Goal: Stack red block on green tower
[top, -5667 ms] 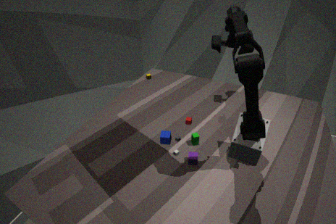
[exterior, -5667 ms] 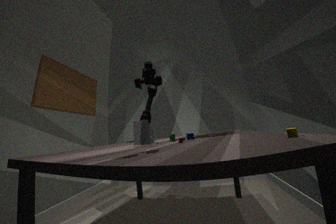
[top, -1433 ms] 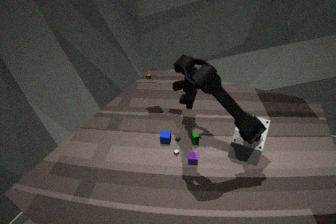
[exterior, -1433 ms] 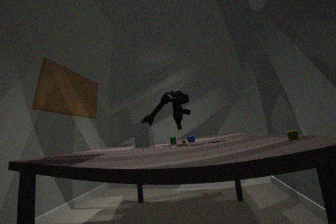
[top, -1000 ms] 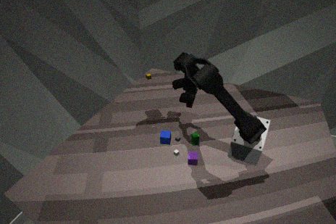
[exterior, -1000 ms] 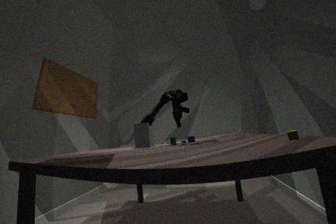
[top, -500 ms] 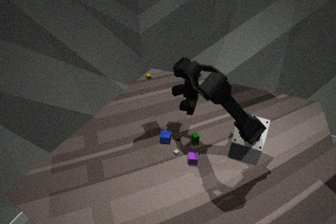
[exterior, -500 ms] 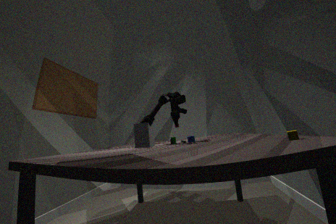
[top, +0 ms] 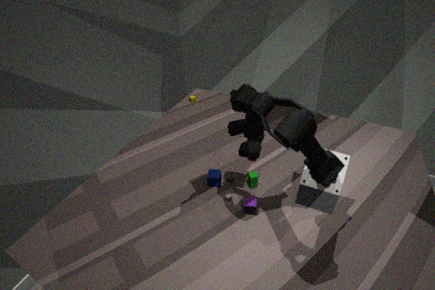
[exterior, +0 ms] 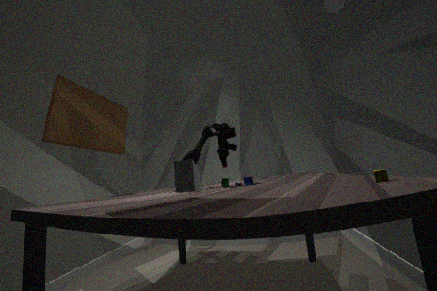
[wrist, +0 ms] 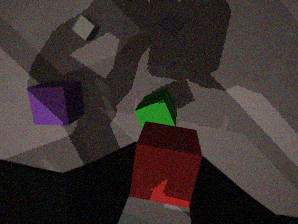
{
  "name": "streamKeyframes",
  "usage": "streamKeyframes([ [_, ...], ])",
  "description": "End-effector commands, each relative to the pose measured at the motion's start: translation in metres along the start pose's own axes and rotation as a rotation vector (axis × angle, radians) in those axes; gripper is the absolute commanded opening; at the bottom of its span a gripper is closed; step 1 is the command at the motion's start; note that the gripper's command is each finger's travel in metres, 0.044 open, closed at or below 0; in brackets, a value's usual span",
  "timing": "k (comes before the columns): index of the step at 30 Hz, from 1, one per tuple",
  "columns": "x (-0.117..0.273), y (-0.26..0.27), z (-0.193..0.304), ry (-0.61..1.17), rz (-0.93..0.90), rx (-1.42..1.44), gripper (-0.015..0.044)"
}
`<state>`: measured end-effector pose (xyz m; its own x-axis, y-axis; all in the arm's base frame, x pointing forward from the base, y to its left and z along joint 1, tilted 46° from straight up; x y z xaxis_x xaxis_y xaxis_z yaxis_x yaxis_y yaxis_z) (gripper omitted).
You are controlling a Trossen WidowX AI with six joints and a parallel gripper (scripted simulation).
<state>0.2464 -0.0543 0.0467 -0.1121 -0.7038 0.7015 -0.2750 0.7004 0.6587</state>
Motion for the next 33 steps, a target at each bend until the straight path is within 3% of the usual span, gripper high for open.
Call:
streamKeyframes([
  [1, -0.002, 0.009, 0.007, -0.004, -0.001, -0.001, 0.0000],
  [22, -0.065, 0.012, 0.007, -0.006, -0.003, -0.001, 0.0000],
  [33, -0.066, 0.012, 0.007, -0.006, -0.003, 0.000, 0.0000],
])
Point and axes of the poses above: the point midway between the two fingers, 35 mm back from their tips, its own x axis back along the fingers, its own y axis across the jaws, z = x × y, the point moved 2 cm from there along x, back along the fingers, and after that the axes turned 10 degrees about x, right-handed, at the moved point
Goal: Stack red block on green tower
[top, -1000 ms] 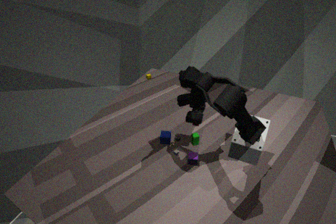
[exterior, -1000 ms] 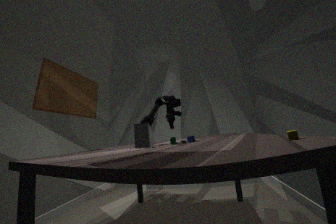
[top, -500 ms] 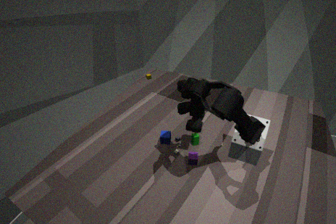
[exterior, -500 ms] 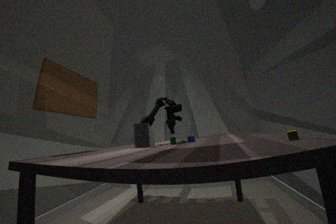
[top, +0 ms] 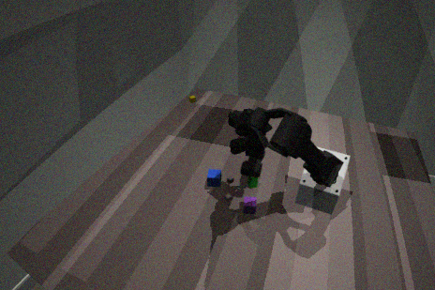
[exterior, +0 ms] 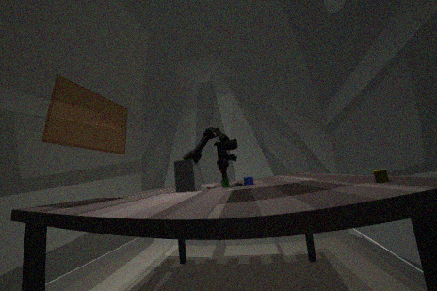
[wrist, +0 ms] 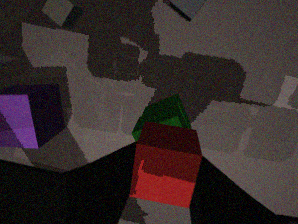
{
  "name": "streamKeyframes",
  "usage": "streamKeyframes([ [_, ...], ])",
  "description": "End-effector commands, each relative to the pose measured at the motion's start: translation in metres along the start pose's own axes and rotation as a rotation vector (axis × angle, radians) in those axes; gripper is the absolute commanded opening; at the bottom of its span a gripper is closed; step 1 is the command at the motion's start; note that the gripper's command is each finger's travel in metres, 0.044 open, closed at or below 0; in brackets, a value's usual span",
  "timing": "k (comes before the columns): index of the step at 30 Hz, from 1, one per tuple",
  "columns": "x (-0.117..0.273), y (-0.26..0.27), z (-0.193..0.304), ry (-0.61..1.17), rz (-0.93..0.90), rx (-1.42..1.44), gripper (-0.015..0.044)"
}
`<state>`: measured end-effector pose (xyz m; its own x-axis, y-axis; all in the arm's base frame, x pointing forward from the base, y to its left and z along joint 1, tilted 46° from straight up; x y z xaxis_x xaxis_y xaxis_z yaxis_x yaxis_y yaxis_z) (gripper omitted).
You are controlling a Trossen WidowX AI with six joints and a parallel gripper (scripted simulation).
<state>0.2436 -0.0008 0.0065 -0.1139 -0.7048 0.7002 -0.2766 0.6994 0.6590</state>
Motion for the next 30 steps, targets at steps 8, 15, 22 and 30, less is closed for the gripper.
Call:
streamKeyframes([
  [8, -0.0009, 0.0001, -0.0005, -0.004, -0.002, -0.002, 0.0000],
  [15, -0.0003, 0.0000, -0.0005, -0.003, -0.002, -0.002, 0.0000],
  [22, -0.0002, -0.0001, 0.0000, 0.000, -0.001, -0.003, 0.0131],
  [30, -0.0002, -0.0001, 0.0000, 0.000, -0.001, -0.003, 0.0341],
])
Point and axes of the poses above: the point midway between the two fingers, 35 mm back from their tips, its own x axis back along the fingers, its own y axis across the jaws, z = x × y, the point moved 2 cm from there along x, back along the fingers, and after that the axes turned 10 degrees about x, right-handed, at the moved point
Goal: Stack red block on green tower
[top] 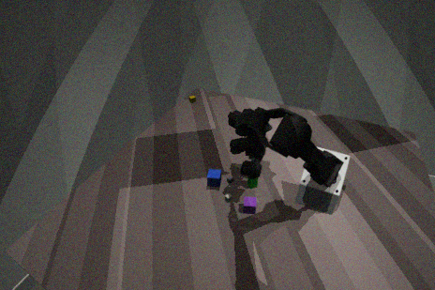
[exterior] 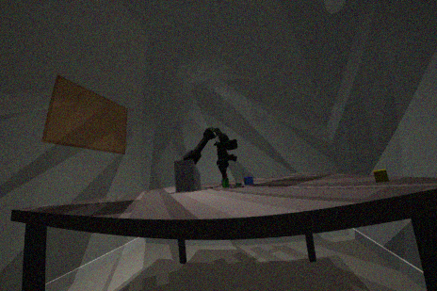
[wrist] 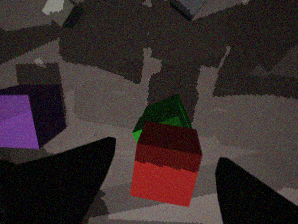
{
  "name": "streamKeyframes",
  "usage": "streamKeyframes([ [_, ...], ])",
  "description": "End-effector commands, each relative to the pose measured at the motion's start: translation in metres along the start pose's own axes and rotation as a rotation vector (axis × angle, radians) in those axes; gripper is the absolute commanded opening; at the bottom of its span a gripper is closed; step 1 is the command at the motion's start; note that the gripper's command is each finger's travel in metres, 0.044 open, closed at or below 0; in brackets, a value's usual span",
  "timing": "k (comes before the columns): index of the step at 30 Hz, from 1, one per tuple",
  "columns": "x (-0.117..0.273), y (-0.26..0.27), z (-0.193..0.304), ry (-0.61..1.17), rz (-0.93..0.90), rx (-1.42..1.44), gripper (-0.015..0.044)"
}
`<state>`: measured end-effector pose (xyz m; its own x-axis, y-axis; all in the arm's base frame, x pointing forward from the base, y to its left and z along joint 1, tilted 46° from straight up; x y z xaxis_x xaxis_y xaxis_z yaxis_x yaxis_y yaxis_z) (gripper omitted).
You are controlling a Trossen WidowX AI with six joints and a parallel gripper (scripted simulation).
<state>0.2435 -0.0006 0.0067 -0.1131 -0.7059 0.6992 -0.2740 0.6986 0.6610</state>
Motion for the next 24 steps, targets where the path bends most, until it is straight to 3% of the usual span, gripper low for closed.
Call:
streamKeyframes([
  [1, -0.0002, -0.0003, -0.0001, -0.001, 0.001, 0.000, 0.0367],
  [4, -0.0002, -0.0003, -0.0001, -0.001, 0.001, 0.000, 0.0440],
  [24, -0.0002, -0.0003, -0.0001, -0.001, 0.001, 0.000, 0.0440],
])
Point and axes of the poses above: the point midway between the two fingers, 35 mm back from their tips, its own x axis back along the fingers, its own y axis across the jaws, z = x × y, the point moved 2 cm from there along x, back along the fingers, and after that the axes turned 10 degrees about x, right-handed, at the moved point
